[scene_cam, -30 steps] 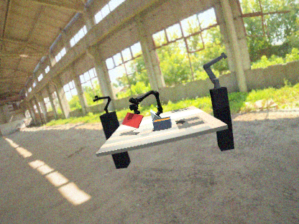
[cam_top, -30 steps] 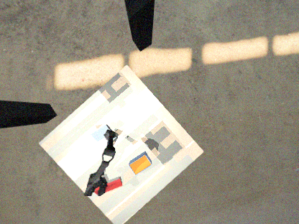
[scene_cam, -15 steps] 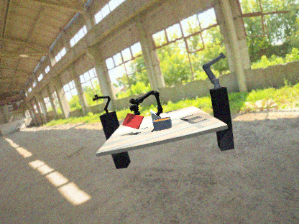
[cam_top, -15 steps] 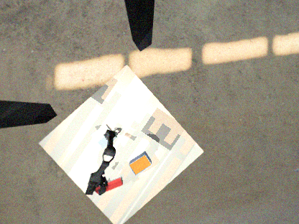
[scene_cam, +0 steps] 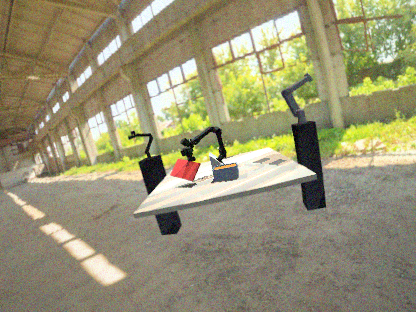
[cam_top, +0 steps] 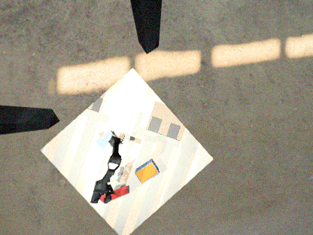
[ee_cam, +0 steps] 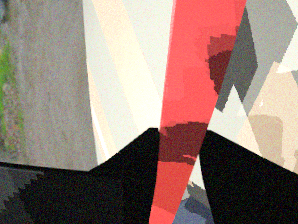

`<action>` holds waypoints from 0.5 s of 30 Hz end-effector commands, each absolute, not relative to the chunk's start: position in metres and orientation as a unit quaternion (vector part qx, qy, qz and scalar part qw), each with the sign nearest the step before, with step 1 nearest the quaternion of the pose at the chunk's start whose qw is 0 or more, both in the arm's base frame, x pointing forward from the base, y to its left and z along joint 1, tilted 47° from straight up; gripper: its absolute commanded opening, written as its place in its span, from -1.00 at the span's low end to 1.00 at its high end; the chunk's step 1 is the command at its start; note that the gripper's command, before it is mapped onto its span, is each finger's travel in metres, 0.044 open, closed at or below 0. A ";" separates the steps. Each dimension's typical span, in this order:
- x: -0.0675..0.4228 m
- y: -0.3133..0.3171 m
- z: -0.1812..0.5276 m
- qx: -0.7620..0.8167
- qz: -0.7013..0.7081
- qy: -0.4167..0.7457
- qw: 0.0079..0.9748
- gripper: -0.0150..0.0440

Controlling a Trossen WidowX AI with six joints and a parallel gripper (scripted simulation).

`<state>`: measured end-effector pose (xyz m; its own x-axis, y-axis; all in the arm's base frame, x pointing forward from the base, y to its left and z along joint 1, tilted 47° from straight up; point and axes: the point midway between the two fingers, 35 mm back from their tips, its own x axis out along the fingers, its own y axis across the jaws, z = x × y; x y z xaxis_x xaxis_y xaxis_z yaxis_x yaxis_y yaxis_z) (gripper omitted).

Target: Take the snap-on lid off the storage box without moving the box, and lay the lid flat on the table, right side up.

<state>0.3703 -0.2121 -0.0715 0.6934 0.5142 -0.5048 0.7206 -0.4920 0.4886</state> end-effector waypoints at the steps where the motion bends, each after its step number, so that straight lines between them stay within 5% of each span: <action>1: 0.370 -0.210 -0.074 0.852 -0.148 0.362 0.348 -0.49; 15: 0.369 -0.202 -0.082 0.852 -0.148 0.362 0.348 -0.49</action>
